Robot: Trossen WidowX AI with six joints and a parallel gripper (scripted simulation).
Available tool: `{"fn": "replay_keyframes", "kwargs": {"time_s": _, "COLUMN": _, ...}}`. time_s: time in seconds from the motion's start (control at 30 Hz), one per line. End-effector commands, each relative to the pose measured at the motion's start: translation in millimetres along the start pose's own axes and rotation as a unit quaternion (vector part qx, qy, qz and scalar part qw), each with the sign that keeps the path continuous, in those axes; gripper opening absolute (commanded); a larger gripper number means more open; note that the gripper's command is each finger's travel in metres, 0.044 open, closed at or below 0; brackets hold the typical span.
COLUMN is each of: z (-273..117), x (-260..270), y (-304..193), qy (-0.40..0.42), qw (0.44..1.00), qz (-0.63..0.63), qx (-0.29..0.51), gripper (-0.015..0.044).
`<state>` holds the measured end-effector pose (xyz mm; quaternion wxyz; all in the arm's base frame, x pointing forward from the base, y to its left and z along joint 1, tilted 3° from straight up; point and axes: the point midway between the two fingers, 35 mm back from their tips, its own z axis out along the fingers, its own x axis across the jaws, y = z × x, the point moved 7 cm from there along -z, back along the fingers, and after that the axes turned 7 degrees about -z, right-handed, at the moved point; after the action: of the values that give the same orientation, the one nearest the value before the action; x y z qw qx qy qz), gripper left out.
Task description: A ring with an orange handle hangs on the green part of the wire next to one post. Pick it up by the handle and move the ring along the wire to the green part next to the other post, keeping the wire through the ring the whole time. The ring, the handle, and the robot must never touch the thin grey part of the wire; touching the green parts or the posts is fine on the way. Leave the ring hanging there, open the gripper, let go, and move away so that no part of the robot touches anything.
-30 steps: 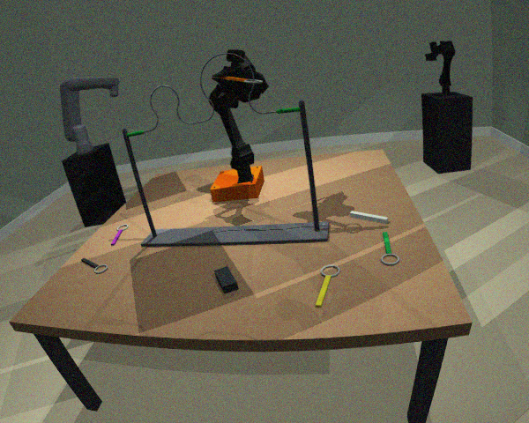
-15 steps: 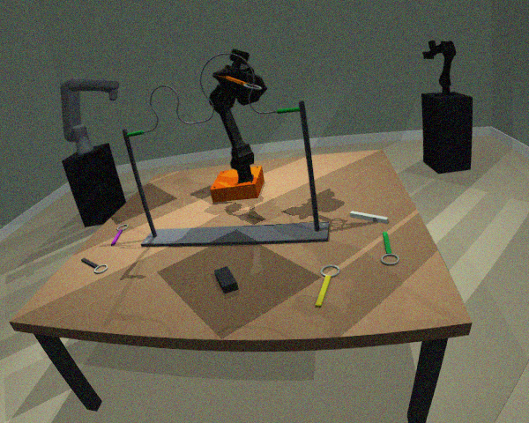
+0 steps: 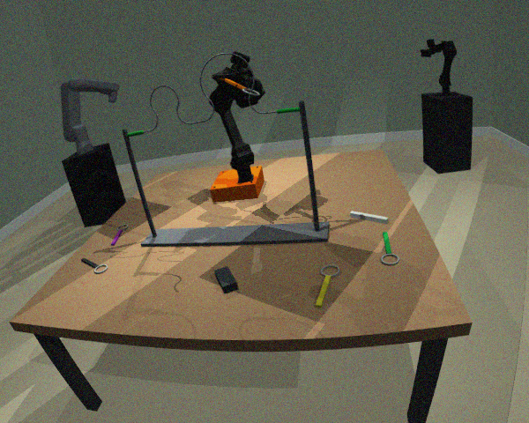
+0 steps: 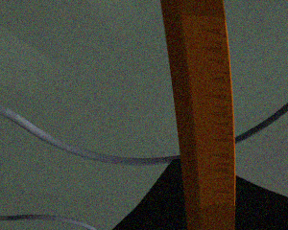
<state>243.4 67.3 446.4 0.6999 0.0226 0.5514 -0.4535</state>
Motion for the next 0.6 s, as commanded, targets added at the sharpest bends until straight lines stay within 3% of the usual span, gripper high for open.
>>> {"fn": "replay_keyframes", "kwargs": {"time_s": 0.0, "z": -1, "x": 6, "y": 0, "qy": 0.000, "qw": 1.000, "qz": 0.008, "qx": 0.001, "gripper": -0.0150}}
{"fn": "replay_keyframes", "kwargs": {"time_s": 0.57, "z": -8, "x": 40, "y": 9, "qy": 0.063, "qw": 0.991, "qz": 0.116, "qx": 0.007, "gripper": -0.0150}}
